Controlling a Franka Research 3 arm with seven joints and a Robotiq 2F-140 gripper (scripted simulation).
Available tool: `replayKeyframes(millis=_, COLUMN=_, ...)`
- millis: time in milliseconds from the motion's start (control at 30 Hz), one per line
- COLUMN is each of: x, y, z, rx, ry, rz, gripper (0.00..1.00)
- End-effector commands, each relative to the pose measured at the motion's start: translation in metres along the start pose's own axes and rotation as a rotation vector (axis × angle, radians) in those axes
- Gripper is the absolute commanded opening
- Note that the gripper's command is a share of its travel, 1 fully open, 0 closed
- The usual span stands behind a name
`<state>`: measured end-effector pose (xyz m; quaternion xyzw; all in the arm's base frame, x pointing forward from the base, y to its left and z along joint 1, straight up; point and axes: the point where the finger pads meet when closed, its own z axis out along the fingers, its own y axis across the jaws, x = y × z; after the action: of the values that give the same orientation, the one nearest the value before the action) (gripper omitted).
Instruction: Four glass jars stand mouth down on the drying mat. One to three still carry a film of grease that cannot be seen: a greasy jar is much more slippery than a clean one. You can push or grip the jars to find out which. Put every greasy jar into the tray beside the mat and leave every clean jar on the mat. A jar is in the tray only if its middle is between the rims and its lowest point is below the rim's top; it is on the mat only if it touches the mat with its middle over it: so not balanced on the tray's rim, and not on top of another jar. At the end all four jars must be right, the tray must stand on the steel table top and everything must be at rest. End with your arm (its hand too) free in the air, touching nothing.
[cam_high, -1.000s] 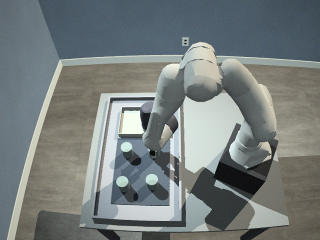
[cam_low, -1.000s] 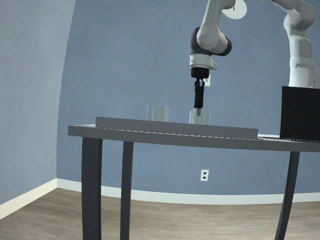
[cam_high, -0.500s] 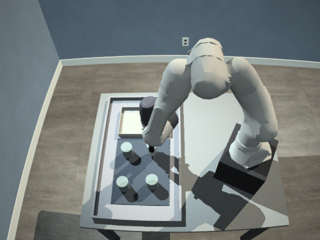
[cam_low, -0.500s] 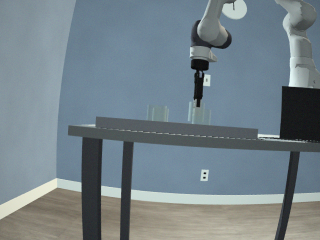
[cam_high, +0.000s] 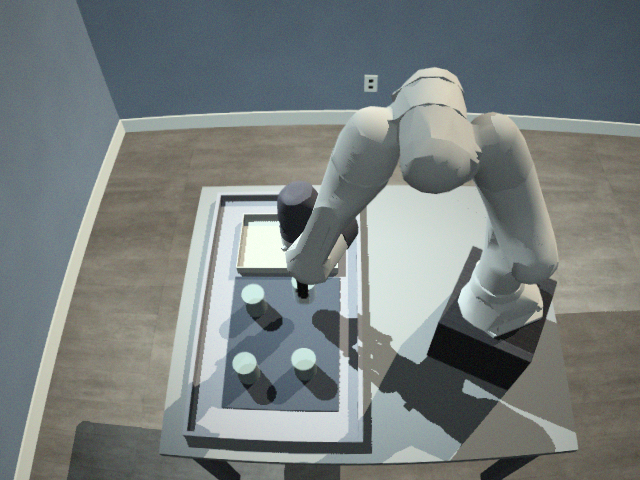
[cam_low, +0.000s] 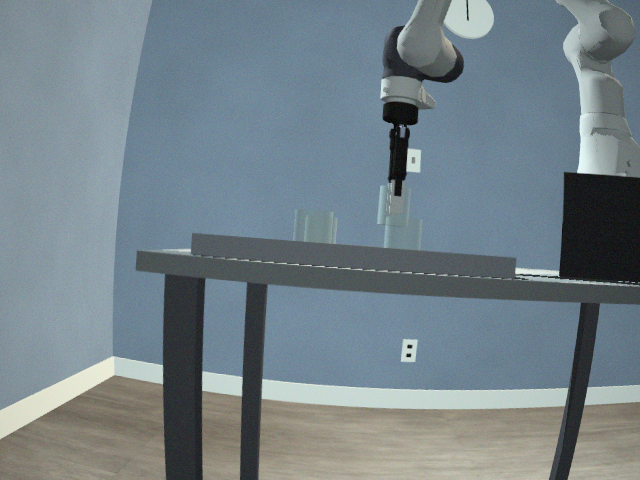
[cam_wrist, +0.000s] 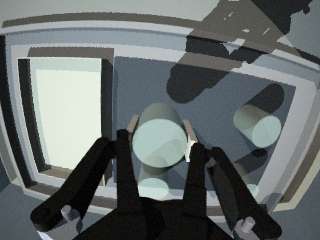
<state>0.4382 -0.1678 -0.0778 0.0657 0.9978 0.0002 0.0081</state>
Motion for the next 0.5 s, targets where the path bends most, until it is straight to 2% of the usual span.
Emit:
replayKeyframes(millis=0, x=0.003, y=0.002, z=-0.006, rx=-0.005, ry=0.013, rz=0.012, gripper=0.00)
replayKeyframes(millis=467, x=0.003, y=0.002, z=-0.040, rx=-0.005, ry=0.013, rz=0.012, gripper=0.00)
